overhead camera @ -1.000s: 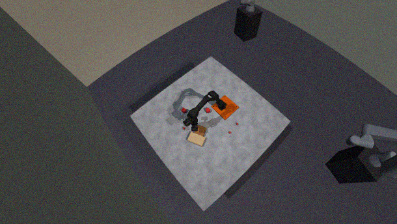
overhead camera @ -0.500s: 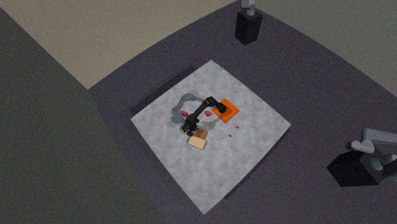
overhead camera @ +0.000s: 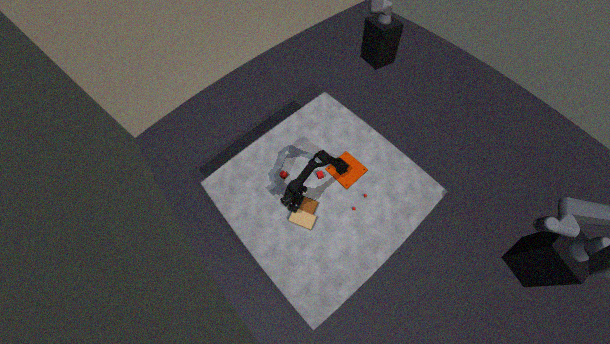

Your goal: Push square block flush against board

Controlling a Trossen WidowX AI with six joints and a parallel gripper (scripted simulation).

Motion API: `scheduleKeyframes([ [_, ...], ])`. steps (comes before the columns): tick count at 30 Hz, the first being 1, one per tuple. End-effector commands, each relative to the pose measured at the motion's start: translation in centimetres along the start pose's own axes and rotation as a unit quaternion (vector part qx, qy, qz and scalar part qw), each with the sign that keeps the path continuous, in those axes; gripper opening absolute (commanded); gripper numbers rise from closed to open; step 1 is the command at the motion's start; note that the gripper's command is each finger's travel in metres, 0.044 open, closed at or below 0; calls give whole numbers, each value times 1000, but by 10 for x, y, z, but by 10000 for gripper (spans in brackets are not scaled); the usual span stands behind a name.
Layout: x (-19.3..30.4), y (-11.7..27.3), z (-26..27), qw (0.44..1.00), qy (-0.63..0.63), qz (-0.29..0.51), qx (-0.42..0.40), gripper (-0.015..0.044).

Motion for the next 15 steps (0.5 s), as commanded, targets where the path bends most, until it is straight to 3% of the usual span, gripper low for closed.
scheduleKeyframes([
  [1, 5, 0, 1, 1000, -1, 1, -2, 0],
  [15, 26, -1, 5, 1000, -1, 2, -2, 0],
])
Point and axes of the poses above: the point midway between the two fingers, 35 mm back from their tips, its own y axis back along the fingers, its own z axis across the jaws, x = y × z, the point moved 2 cm from there along y, back along the fingers, and after that the axes turned 8 degrees about y, right-handed, at the moved point
